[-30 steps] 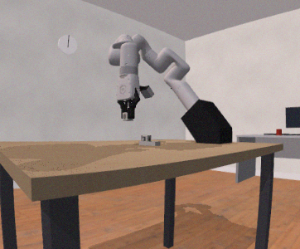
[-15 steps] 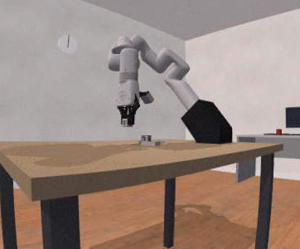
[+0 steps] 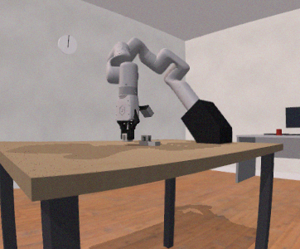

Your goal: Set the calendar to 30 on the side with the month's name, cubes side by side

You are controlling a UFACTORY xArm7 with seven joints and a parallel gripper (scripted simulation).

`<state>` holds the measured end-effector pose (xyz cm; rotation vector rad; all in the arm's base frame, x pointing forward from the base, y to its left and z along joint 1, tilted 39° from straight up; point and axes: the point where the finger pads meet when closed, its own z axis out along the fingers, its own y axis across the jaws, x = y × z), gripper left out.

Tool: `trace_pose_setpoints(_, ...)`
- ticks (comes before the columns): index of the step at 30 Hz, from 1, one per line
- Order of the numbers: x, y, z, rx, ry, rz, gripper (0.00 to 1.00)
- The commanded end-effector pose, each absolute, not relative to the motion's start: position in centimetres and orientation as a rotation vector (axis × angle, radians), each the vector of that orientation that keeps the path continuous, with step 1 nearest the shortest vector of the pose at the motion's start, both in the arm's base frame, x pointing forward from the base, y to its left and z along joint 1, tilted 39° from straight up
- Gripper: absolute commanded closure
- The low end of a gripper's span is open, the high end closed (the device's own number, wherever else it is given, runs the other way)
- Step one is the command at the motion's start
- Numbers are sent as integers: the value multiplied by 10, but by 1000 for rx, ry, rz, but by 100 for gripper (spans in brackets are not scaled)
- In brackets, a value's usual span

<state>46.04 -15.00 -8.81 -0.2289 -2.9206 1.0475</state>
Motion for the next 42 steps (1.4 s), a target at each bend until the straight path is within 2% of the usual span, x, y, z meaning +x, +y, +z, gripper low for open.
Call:
trace_pose_setpoints(1,463,-153,-94,-226,-2928,1046,71)
trace_pose_setpoints(42,462,-156,-98,-226,-2928,1046,71)
